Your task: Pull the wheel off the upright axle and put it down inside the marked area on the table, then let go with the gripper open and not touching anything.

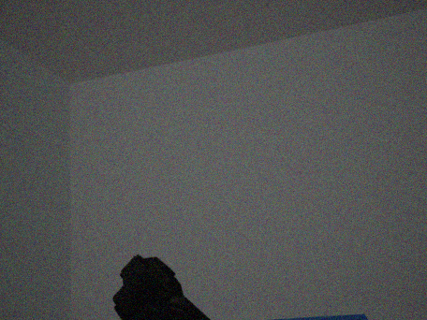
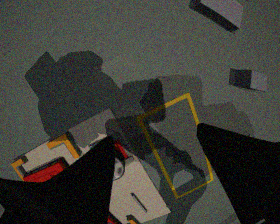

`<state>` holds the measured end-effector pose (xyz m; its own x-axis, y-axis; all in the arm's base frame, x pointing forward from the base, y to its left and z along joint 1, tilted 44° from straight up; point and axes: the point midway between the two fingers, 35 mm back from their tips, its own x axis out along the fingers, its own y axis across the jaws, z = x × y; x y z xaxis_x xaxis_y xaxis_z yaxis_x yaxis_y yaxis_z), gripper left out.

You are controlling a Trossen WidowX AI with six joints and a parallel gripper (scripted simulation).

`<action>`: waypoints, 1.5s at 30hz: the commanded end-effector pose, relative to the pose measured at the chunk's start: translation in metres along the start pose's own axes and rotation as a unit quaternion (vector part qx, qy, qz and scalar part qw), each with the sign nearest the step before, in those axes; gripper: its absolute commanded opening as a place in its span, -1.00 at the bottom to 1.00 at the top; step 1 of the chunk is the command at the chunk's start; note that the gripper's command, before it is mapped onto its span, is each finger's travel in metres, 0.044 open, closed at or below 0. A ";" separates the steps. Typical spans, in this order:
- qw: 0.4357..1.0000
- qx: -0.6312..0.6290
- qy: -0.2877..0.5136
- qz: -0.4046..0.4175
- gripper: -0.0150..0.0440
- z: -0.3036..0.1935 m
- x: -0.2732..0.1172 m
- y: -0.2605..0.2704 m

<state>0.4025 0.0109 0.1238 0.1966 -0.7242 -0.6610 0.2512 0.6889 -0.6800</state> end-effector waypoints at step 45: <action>0.987 -0.151 0.055 0.029 0.53 -0.065 0.060 0.055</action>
<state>0.3673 0.0115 0.0299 0.0927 -0.6821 -0.7254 -0.0507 0.7243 -0.6876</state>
